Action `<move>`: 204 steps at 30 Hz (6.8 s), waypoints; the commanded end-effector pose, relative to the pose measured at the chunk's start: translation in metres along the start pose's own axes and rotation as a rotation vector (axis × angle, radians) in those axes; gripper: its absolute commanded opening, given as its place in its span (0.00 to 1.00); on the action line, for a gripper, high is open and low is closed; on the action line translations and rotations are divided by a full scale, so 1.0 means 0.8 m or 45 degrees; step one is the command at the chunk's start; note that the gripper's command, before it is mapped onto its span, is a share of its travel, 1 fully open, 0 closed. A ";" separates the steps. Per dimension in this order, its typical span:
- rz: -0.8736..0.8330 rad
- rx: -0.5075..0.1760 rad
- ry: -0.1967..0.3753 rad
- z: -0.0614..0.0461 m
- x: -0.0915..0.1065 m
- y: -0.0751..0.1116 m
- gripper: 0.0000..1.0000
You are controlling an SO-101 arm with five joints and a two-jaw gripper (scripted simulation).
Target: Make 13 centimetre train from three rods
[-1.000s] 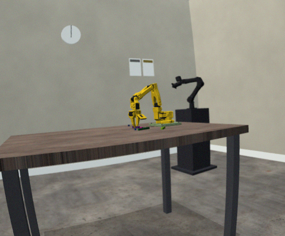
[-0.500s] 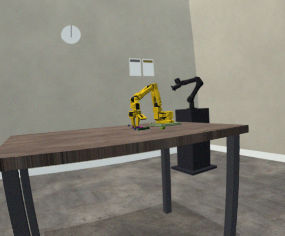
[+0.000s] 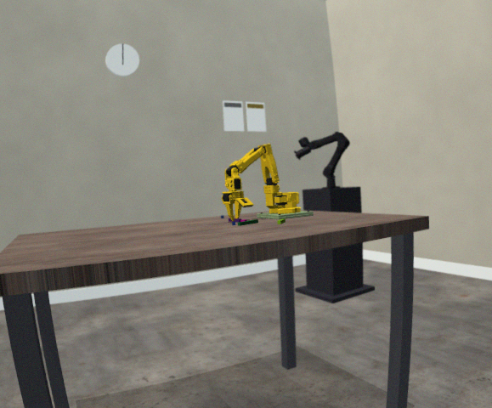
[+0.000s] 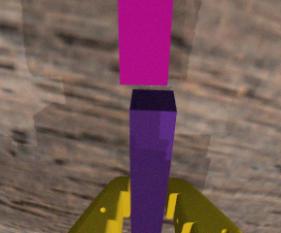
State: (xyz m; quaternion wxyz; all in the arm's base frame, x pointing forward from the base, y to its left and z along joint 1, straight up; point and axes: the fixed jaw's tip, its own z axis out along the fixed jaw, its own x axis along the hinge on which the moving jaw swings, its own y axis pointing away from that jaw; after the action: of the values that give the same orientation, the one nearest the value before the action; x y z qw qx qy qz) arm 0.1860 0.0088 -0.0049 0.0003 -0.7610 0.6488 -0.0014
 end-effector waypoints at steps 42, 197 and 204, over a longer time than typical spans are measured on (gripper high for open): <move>0.000 -0.035 -0.005 0.006 -0.005 0.008 0.00; 0.000 -0.013 -0.003 0.002 -0.006 0.002 0.00; 0.000 -0.013 -0.003 0.002 -0.006 0.002 0.03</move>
State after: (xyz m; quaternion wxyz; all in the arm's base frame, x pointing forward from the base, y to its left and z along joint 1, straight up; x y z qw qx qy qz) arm 0.1842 0.0116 -0.0060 -0.0016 -0.7610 0.6488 0.0007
